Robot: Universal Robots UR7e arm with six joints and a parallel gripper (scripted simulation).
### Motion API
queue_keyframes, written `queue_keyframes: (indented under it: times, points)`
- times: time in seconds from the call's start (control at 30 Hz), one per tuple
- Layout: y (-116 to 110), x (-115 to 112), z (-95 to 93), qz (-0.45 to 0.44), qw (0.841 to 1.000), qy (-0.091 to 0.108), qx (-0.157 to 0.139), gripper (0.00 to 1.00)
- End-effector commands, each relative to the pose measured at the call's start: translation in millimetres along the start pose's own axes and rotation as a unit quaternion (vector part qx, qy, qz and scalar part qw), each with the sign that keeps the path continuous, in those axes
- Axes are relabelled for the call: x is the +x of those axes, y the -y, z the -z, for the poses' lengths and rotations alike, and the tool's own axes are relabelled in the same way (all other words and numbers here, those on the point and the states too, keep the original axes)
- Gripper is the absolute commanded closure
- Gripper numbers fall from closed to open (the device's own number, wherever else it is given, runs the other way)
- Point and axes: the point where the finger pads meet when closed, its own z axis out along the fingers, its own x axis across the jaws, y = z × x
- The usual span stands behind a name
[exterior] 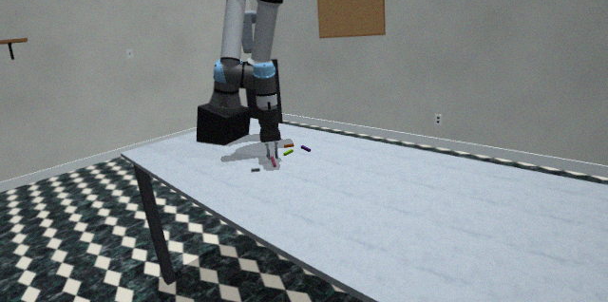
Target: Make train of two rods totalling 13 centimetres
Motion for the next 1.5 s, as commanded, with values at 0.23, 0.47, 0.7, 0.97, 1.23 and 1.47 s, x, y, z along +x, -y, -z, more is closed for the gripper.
queue_keyframes:
  times: [0.23,0.47,0.7,0.97,1.23,1.47]
  points:
    - [0,0,0.3,0.000,1.000,0.000,0.001,0.46]
    - [0,0,-0.7,0.000,1.000,0.000,0.001,0.46]
    - [0,0,-6.1,0.000,1.000,0.000,0.001,0.46]
    - [0,0,-13.9,0.000,1.000,0.000,0.001,0.46]
    - [0,0,-16.5,0.000,1.000,0.000,0.001,0.46]
    - [0,0,-16.7,0.000,1.000,0.000,0.001,0.46]
